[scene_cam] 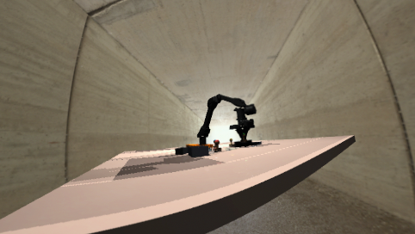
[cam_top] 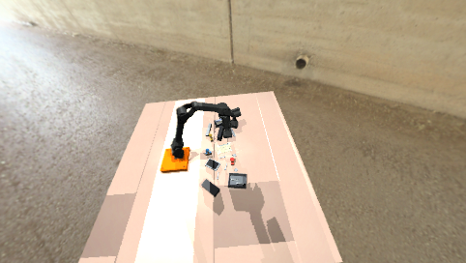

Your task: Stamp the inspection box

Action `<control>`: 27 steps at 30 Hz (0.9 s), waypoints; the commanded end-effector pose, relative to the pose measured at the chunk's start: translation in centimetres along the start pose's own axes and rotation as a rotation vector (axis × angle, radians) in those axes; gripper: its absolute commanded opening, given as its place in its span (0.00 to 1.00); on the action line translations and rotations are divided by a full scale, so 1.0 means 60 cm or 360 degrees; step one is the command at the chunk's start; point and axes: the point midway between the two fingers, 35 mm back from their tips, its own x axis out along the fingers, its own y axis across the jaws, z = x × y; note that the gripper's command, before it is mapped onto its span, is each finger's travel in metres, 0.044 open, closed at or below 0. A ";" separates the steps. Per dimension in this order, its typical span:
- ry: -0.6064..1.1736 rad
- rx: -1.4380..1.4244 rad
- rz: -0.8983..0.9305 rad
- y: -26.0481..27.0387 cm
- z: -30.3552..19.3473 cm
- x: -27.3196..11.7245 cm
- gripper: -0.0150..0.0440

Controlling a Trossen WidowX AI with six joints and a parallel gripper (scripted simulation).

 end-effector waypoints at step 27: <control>-0.0007 -0.0004 0.0003 0.001 0.002 -0.027 0.25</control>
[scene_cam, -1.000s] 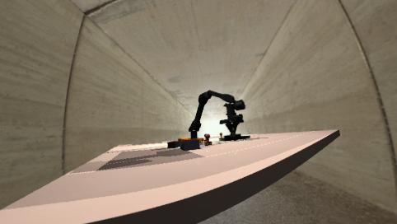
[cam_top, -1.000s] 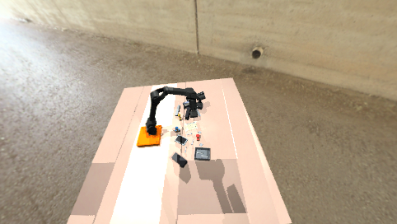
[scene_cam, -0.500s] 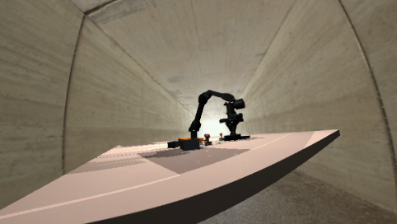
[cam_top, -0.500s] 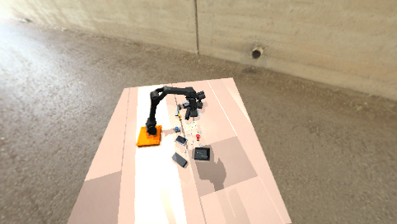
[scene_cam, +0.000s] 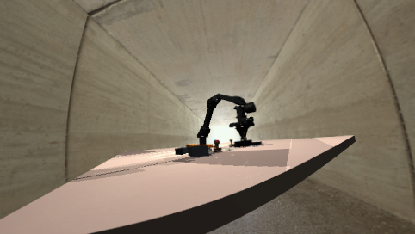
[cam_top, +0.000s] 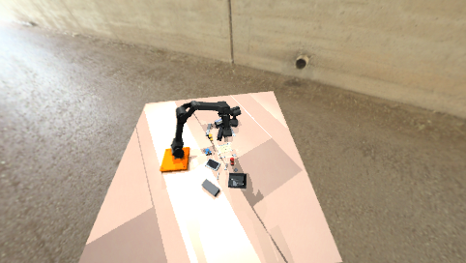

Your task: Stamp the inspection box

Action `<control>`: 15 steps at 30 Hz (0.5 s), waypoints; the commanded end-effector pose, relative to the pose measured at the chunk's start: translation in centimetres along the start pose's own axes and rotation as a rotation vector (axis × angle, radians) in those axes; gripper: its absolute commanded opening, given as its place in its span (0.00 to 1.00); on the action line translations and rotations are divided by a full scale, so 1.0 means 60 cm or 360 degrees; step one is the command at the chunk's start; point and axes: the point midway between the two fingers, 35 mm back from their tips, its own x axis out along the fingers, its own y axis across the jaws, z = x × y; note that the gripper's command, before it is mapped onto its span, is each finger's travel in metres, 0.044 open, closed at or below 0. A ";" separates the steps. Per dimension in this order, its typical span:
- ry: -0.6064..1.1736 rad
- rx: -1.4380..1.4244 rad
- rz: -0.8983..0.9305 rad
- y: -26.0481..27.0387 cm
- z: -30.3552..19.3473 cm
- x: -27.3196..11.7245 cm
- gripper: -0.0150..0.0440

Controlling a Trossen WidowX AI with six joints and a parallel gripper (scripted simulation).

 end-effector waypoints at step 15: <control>-0.0007 -0.0006 0.0003 0.001 0.001 -0.017 0.25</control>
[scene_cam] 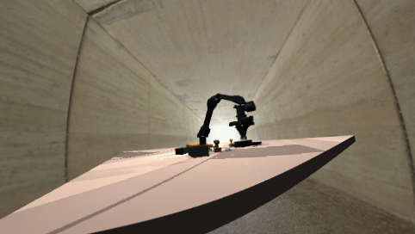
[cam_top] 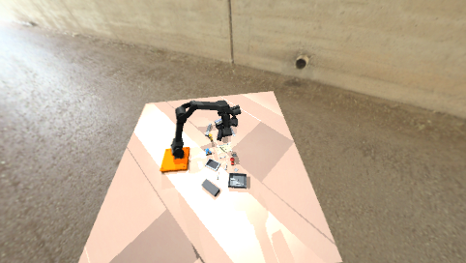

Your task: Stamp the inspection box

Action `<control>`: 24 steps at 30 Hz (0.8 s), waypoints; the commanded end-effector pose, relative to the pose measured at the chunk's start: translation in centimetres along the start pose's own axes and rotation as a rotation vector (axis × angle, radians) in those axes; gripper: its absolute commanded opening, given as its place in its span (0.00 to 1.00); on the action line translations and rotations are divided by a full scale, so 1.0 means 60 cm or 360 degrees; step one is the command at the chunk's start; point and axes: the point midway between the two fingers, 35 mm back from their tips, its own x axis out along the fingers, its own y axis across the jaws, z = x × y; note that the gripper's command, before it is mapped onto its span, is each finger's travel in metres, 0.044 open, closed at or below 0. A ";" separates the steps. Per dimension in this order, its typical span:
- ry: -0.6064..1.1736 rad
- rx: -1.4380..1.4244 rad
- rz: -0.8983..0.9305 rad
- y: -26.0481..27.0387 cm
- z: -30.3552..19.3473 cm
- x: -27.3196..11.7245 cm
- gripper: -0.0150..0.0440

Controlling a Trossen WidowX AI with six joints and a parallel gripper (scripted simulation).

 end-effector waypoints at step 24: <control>-0.0007 -0.0006 0.0003 0.000 0.000 -0.025 0.25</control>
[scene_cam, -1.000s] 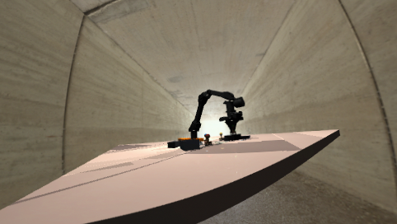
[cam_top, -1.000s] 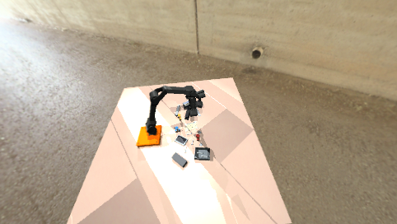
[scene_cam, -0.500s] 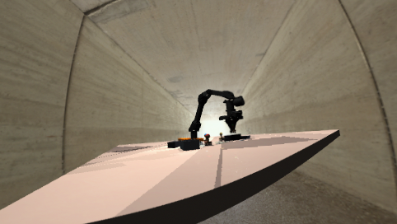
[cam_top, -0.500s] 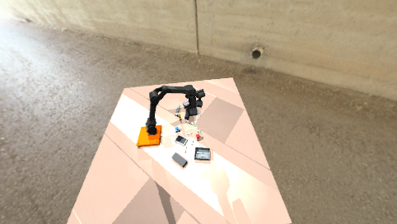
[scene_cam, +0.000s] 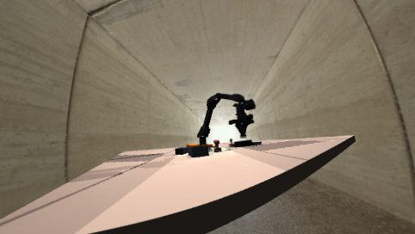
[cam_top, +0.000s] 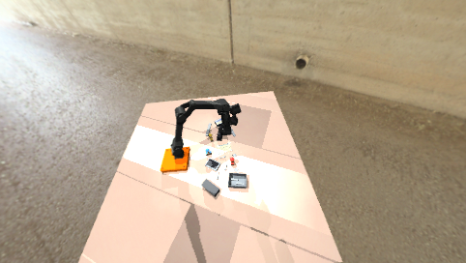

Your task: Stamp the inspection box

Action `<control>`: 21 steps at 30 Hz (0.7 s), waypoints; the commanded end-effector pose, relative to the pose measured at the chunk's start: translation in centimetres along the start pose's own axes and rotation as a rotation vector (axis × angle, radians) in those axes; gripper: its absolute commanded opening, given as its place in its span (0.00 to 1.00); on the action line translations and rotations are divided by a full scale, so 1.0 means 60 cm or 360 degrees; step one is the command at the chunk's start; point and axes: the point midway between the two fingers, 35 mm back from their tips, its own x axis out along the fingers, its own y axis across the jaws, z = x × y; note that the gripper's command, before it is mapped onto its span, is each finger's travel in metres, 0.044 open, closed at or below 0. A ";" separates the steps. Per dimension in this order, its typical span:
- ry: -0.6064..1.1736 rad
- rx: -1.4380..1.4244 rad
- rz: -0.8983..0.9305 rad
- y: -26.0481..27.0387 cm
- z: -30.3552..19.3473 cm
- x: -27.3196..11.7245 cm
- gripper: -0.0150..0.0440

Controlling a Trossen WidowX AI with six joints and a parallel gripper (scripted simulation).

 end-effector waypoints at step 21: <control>-0.0004 -0.0008 -0.0012 -0.116 -0.019 -0.019 0.25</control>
